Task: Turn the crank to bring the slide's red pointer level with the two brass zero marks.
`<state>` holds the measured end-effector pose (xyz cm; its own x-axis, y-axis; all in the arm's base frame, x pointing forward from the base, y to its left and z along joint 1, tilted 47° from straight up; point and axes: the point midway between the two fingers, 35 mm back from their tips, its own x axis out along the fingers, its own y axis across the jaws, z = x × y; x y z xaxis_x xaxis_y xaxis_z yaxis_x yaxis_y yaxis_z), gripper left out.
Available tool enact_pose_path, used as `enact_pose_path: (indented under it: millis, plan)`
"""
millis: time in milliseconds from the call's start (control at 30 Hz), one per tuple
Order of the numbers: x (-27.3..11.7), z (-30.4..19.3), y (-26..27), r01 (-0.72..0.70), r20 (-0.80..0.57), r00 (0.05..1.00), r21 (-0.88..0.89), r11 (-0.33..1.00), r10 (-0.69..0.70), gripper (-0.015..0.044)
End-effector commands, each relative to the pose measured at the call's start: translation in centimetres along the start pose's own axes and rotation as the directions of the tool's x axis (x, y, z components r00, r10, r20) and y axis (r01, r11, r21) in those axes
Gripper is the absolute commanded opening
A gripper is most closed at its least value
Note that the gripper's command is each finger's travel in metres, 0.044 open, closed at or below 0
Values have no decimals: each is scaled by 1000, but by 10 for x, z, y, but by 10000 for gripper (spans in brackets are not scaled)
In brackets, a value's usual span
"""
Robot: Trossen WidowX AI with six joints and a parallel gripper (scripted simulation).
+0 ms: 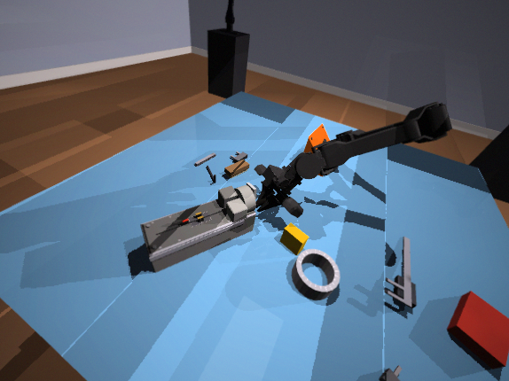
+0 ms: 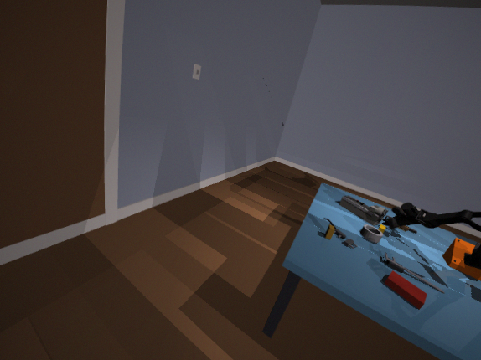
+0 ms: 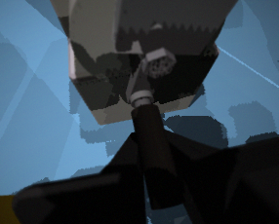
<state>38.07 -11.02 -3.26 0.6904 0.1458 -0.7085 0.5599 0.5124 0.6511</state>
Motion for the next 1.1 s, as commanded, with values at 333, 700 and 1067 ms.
enact_pose_path:
  millis: [333,700,1067]
  plan:
    - [-3,3,12,-23,0,1000,-10,1000,23,0]
    - [-5,4,14,-23,0,1000,-10,1000,23,0]
    - [-6,5,14,-23,1,1000,-10,1000,23,0]
